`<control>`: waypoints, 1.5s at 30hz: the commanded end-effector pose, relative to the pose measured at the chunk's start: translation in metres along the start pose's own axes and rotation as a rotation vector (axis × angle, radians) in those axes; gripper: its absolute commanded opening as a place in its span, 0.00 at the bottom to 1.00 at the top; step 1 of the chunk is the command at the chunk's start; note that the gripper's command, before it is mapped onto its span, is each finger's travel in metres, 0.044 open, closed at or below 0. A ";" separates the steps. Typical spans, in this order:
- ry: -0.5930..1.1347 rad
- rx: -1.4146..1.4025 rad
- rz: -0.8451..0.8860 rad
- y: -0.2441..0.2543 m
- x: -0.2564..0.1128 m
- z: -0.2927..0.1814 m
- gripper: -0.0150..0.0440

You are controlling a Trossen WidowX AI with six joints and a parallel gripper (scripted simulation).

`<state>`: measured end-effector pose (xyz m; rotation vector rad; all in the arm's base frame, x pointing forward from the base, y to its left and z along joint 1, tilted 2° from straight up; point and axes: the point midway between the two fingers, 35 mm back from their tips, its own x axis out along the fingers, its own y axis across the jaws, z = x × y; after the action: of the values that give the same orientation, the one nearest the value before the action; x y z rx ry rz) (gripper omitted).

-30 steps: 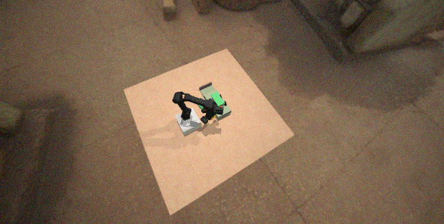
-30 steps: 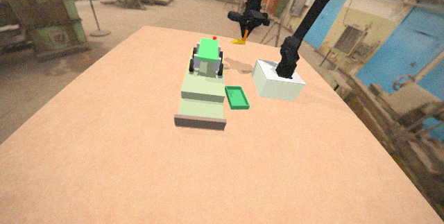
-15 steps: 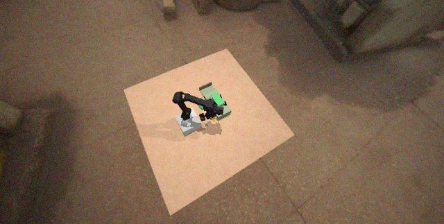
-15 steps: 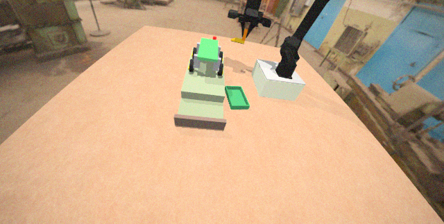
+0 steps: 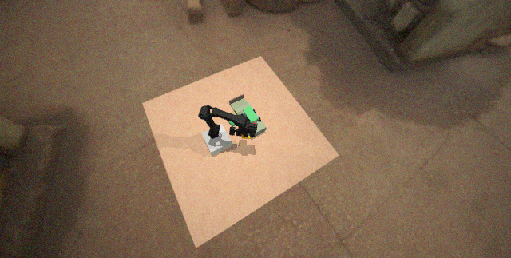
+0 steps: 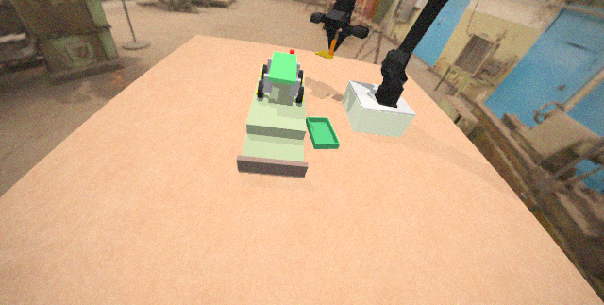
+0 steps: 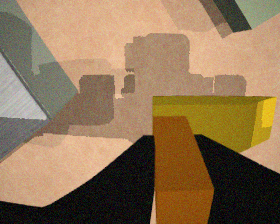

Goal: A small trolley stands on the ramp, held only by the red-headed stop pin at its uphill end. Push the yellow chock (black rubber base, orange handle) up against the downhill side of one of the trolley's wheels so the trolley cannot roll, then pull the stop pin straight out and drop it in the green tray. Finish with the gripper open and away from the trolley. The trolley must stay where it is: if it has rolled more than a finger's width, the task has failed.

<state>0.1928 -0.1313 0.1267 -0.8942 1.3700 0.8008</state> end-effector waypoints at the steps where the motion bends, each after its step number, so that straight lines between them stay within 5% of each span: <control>1: 0.000 0.104 0.001 0.000 0.000 0.000 0.25; 27: 0.000 0.979 -0.001 0.000 0.000 0.000 0.25; 45: -0.003 1.001 0.002 0.009 0.002 0.029 0.25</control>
<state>0.1974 -0.1118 0.1250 -0.1010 1.5166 0.0499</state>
